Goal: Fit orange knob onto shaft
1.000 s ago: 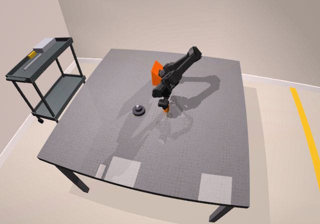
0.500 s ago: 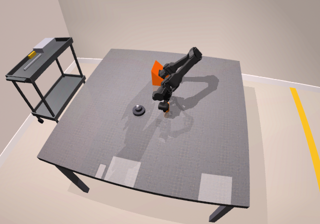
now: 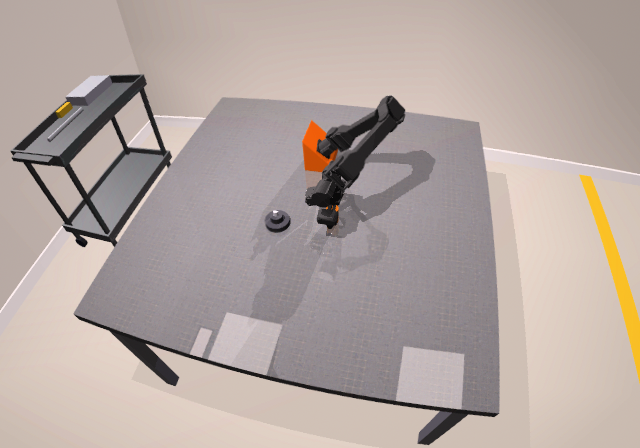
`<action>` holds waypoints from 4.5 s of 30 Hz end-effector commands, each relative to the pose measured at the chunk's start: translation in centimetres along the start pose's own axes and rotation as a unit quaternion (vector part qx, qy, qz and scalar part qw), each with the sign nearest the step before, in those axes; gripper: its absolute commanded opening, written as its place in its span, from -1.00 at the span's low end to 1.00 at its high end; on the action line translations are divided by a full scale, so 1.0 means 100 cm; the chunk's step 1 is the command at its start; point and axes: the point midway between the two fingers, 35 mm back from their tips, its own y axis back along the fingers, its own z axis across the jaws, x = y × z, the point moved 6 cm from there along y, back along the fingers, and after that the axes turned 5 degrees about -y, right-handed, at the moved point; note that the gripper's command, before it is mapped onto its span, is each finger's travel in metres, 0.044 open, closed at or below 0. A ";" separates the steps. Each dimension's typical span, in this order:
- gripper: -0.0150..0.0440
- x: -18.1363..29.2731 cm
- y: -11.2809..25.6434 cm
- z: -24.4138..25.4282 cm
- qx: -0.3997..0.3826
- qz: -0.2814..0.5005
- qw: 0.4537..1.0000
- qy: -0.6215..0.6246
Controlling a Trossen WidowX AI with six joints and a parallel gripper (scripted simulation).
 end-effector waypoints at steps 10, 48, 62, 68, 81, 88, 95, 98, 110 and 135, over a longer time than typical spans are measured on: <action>0.11 0.000 -0.003 -0.001 0.000 0.002 1.000 -0.002; -0.49 -0.004 0.087 0.011 -0.001 -0.005 1.000 -0.003; -0.49 -0.005 0.132 0.011 0.000 -0.001 1.000 -0.003; -0.49 -0.009 0.136 0.013 0.000 -0.001 1.000 -0.003; -0.49 -0.045 0.128 0.031 0.000 -0.002 1.000 -0.003; -0.49 -0.065 0.122 0.038 0.000 -0.003 1.000 -0.002; -0.49 -0.085 0.115 0.044 0.003 -0.005 1.000 -0.001; -0.49 -0.094 0.113 0.046 0.003 -0.005 1.000 0.001; -0.49 -0.128 0.102 0.054 0.002 -0.006 1.000 0.005; -0.49 -0.177 0.074 0.060 -0.002 -0.003 1.000 -0.003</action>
